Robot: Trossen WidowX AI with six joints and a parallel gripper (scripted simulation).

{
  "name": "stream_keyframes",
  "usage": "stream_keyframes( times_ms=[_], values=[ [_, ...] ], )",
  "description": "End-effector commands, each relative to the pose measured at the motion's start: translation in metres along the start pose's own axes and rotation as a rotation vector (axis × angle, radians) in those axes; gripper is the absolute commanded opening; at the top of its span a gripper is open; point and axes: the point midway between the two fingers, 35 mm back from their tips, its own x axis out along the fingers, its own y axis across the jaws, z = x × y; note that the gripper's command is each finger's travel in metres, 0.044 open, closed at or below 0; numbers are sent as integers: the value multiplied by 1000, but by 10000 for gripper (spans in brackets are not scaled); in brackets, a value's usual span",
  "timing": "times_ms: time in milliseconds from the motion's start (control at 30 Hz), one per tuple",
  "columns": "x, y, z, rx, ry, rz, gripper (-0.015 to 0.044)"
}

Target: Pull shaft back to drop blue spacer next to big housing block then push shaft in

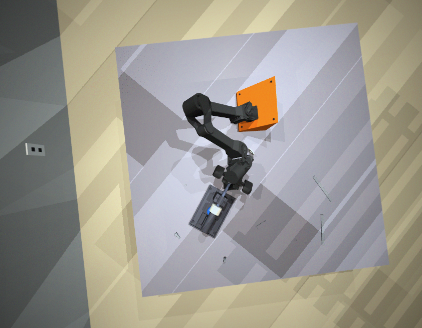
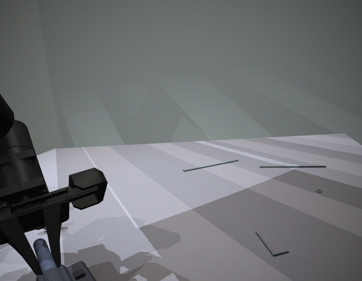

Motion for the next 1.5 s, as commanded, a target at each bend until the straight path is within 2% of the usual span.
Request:
stream_keyframes(
  times_ms=[0,1467],
  values=[
    [2,0,-3,-1,2,1,0],
    [13,1,-14,-1,3,2,0]
  ],
)
